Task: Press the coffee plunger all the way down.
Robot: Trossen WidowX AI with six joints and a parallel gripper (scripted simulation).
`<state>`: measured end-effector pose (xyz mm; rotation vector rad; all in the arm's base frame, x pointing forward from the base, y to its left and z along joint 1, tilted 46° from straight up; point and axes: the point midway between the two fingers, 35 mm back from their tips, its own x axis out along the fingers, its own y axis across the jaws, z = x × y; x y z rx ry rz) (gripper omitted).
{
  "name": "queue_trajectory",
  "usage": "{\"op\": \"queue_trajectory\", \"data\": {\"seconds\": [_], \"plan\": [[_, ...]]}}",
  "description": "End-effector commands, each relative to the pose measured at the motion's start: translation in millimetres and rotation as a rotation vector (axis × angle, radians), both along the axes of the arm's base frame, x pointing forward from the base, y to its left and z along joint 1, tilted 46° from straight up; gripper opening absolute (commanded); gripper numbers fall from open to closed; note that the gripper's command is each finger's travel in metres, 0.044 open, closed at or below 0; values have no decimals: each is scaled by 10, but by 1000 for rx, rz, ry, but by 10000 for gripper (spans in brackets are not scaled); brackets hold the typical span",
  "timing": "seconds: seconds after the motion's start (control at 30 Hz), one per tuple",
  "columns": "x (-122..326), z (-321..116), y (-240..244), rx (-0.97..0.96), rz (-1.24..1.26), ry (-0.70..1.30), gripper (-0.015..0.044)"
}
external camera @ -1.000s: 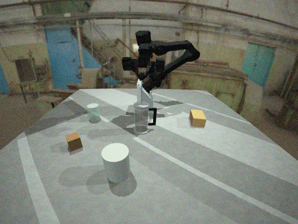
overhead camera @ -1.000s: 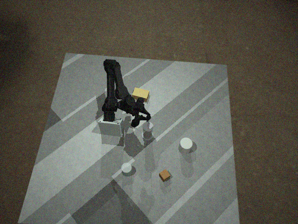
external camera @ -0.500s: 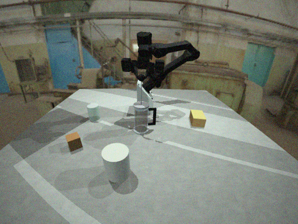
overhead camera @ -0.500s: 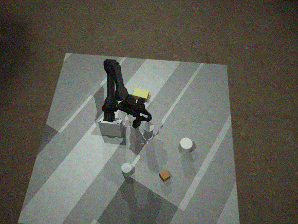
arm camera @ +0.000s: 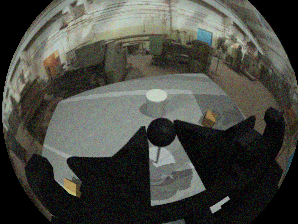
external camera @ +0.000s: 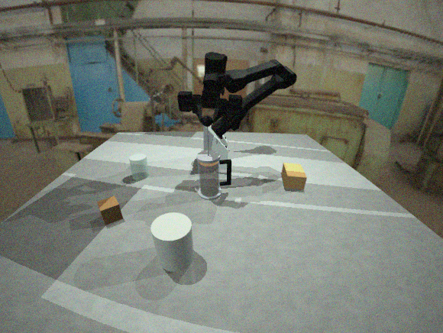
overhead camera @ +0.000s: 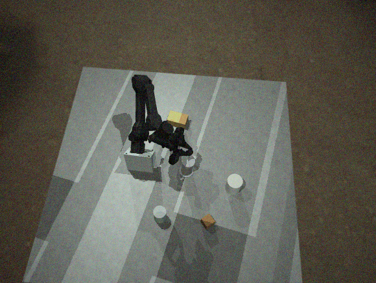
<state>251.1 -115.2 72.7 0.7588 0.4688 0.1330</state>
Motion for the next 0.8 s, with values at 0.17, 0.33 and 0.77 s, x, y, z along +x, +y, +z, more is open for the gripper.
{"op": "queue_trajectory", "data": {"seconds": [0.17,0.33,0.77], "plan": [[-10,-266,182,31,7,49,119],[6,-331,233,31,7,49,119],[53,-484,383,34,3,43,119]]}}
